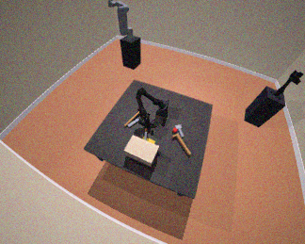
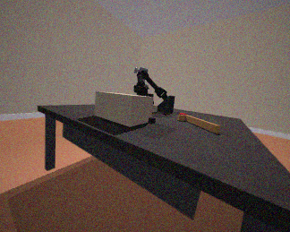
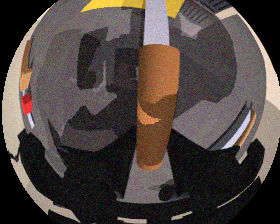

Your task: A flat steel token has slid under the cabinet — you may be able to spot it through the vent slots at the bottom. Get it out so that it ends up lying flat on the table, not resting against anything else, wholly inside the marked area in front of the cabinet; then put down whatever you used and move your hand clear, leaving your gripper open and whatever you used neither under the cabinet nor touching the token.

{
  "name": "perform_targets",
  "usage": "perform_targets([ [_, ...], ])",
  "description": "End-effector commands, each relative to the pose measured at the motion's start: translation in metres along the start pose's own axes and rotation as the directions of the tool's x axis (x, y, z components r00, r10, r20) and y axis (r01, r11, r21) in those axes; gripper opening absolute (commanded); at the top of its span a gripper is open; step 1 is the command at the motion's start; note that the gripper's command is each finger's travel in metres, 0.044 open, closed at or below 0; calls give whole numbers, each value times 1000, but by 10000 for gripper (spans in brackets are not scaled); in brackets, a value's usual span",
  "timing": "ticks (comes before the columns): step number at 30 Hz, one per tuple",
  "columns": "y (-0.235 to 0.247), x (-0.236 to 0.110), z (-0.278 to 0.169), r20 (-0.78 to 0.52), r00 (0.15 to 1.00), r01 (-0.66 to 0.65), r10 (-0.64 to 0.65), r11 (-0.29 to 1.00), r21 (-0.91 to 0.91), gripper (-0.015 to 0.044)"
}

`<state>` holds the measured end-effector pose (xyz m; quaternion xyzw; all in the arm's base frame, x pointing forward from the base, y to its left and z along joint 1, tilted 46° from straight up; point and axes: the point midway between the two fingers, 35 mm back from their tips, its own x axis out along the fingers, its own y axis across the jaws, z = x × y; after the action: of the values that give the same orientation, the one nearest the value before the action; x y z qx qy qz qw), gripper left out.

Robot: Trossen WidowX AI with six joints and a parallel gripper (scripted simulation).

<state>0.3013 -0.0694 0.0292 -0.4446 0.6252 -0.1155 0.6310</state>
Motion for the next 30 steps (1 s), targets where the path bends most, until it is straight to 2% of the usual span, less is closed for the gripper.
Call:
perform_targets([
  [1,0,1,-8,-4,1000,-3,3,1000,-2,0],
  [30,-2,1,-42,-5,1000,-2,2,1000,-4,0],
])
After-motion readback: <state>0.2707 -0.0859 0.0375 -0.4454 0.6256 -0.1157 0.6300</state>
